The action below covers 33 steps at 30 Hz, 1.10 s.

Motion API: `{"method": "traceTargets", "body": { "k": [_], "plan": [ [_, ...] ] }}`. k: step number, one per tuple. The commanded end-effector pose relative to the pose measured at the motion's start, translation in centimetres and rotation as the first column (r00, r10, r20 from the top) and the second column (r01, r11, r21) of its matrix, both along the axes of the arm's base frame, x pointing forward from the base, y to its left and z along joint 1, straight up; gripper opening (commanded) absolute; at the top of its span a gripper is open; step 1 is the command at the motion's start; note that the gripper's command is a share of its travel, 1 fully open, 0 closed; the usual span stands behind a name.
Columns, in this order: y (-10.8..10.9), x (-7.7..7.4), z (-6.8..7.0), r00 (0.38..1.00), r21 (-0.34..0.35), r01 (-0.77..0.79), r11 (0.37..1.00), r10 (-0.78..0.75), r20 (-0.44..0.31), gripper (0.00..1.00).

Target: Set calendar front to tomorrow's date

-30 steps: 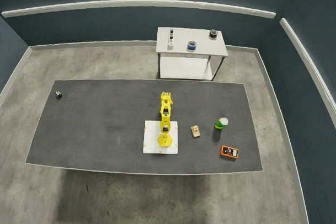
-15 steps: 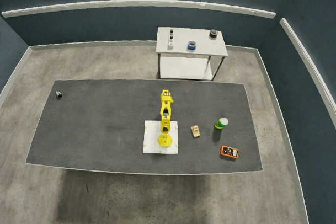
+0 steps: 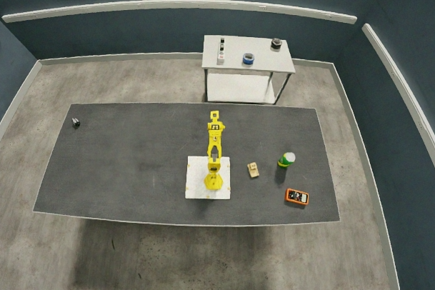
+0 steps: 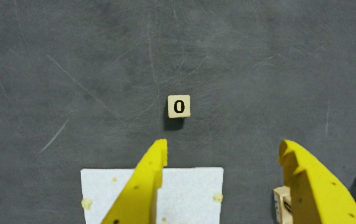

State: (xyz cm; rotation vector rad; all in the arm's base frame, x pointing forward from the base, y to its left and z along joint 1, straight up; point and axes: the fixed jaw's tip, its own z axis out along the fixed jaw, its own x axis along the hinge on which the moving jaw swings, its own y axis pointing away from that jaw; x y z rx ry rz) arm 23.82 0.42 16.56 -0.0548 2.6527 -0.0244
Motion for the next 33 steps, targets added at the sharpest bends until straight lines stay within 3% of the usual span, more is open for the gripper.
{"method": "traceTargets", "body": {
  "k": [1, 13, 23, 33],
  "plan": [
    [0.15, -0.25, 1.08, 0.999, 0.006, 0.003, 1.000, -0.003, 0.049, 0.35],
    [0.14, -0.28, 1.15, 0.999, 0.000, -0.007, 1.000, 0.007, 0.052, 0.35],
    [0.08, -0.32, 1.00, 0.996, -0.043, -0.076, 0.996, 0.078, 0.048, 0.35],
    [-0.13, -0.44, 0.55, 0.958, -0.166, -0.280, 0.946, 0.287, 0.017, 0.35]
  ]
}}
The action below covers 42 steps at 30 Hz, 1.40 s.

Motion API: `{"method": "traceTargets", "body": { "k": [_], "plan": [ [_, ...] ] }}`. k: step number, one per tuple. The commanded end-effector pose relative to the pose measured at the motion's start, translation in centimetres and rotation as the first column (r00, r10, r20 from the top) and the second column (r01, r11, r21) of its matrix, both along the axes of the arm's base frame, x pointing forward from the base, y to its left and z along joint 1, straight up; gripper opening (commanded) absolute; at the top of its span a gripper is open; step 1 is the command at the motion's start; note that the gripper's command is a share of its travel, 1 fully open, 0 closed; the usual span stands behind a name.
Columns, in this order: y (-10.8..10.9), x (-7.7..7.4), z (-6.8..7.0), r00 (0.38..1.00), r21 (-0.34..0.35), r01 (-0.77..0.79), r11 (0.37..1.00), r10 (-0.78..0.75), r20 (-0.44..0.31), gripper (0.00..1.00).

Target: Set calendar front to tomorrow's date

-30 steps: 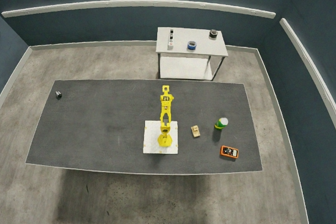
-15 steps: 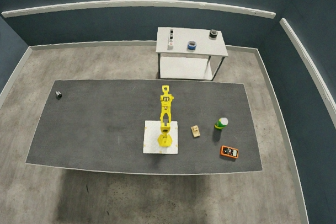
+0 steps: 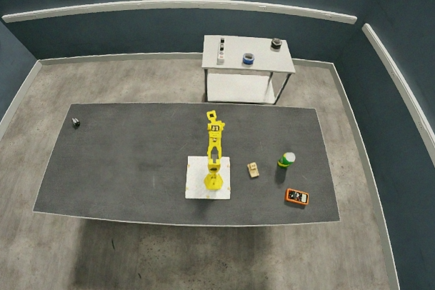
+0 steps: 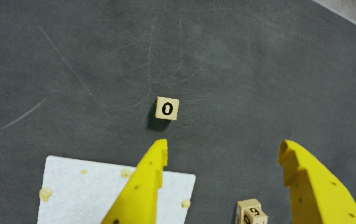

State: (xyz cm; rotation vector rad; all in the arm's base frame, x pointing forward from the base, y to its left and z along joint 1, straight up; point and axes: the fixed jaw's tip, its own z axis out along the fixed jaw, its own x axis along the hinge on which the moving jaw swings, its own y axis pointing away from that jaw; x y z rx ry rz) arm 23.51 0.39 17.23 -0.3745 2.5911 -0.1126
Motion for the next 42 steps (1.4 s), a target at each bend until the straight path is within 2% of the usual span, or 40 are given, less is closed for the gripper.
{"method": "traceTargets", "body": {
  "k": [1, 5, 7, 11, 16, 22, 24, 32, 37, 39, 42],
  "plan": [
    [-0.1, -0.2, -0.2, 0.995, -0.061, -0.101, 0.993, 0.101, 0.000, 0.35],
    [-0.3, -0.2, -0.4, 0.976, -0.131, -0.219, 0.967, 0.219, -0.017, 0.35],
    [-0.3, -0.2, -0.4, 0.976, -0.131, -0.219, 0.967, 0.219, -0.017, 0.35],
    [-0.4, -0.3, -0.7, 0.939, -0.204, -0.344, 0.917, 0.342, -0.044, 0.35],
    [-0.7, -0.4, -1.0, 0.866, -0.289, -0.495, 0.819, 0.491, -0.094, 0.35],
    [-1.0, -0.5, -1.4, 0.751, -0.370, -0.648, 0.665, 0.638, -0.169, 0.35],
    [-1.0, -0.5, -1.4, 0.751, -0.370, -0.648, 0.665, 0.638, -0.169, 0.35],
    [-1.4, -0.5, -1.9, 0.589, -0.435, -0.780, 0.449, 0.762, -0.269, 0.35],
    [-1.5, -0.5, -2.1, 0.507, -0.453, -0.824, 0.341, 0.802, -0.318, 0.35],
    [-1.6, -0.6, -2.1, 0.481, -0.458, -0.835, 0.307, 0.811, -0.333, 0.35],
    [-1.6, -0.6, -2.1, 0.469, -0.459, -0.839, 0.292, 0.815, -0.340, 0.35]
  ]
}}
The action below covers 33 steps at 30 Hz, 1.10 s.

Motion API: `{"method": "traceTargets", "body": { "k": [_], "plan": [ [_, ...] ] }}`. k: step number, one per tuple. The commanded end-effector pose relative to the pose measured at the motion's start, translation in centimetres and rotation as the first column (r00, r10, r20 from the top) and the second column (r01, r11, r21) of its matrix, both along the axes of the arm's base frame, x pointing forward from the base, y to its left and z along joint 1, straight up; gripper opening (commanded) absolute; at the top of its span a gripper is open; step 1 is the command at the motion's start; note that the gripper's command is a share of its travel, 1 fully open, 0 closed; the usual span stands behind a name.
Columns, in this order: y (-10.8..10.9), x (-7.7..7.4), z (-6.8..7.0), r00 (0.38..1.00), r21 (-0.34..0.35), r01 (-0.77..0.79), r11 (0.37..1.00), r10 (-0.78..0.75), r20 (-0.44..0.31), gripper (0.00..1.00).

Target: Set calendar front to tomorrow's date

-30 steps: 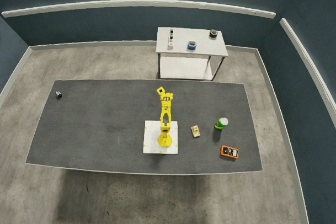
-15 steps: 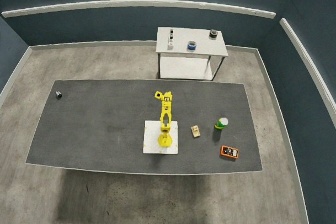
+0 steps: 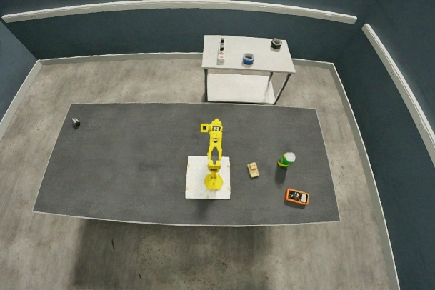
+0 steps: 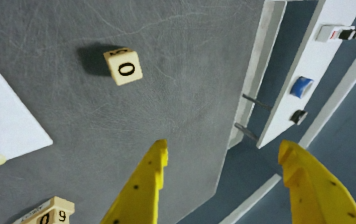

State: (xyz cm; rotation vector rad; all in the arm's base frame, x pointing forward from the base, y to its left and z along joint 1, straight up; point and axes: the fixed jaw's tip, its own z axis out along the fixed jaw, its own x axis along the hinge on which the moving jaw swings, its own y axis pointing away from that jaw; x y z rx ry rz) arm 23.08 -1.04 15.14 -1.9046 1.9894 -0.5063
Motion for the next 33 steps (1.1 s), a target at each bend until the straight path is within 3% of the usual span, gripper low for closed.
{"method": "traceTargets", "body": {
  "k": [1, 20, 25, 31, 33],
  "plan": [
    [-0.2, -0.1, -0.1, 0.999, -0.024, -0.039, 0.999, 0.039, 0.003, 0.35],
    [-0.3, -0.1, -0.4, 0.996, -0.053, -0.094, 0.994, 0.094, -0.011, 0.35],
    [-0.3, 0.1, -1.8, 0.992, -0.043, -0.098, 0.994, 0.094, -0.083, 0.35],
    [-0.3, 0.0, -5.2, 0.964, -0.017, -0.103, 0.995, 0.095, -0.247, 0.35],
    [-0.3, 0.0, -5.2, 0.964, -0.017, -0.103, 0.995, 0.095, -0.247, 0.35]
  ]
}}
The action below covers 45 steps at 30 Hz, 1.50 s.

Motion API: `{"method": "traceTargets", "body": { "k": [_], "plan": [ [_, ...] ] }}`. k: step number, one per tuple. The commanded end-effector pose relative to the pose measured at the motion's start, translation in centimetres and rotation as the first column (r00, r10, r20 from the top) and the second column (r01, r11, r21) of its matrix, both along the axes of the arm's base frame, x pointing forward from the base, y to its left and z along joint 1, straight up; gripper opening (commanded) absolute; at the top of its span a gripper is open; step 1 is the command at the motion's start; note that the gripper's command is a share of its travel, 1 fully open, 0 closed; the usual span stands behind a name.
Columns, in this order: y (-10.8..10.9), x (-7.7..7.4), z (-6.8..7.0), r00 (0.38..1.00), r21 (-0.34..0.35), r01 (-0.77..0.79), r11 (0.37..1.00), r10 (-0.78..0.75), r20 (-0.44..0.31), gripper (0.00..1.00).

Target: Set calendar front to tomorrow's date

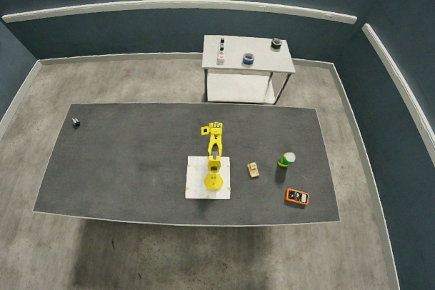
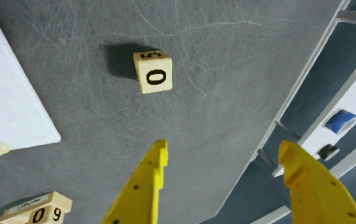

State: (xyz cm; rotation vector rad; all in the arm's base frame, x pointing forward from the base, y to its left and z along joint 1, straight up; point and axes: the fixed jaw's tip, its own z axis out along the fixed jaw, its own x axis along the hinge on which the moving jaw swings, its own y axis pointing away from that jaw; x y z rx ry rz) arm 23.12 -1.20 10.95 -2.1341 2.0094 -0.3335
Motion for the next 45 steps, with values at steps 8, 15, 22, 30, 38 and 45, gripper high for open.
{"method": "traceTargets", "body": {
  "k": [8, 15, 22, 30, 38, 45],
  "plan": [
    [-0.1, -0.9, -5.1, 0.968, 0.013, -0.002, 1.000, 0.005, -0.249, 0.35],
    [-0.1, -1.1, -5.9, 0.957, 0.015, -0.002, 1.000, 0.006, -0.291, 0.35],
    [-0.3, -1.4, -6.2, 0.951, 0.016, -0.010, 1.000, 0.014, -0.308, 0.35],
    [-0.3, -1.4, -6.2, 0.951, 0.016, -0.010, 1.000, 0.014, -0.308, 0.35],
    [-0.3, -1.4, -6.2, 0.951, 0.016, -0.010, 1.000, 0.014, -0.308, 0.35],
    [-0.3, -1.4, -6.6, 0.951, 0.016, -0.010, 1.000, 0.014, -0.308, 0.35]
  ]
}}
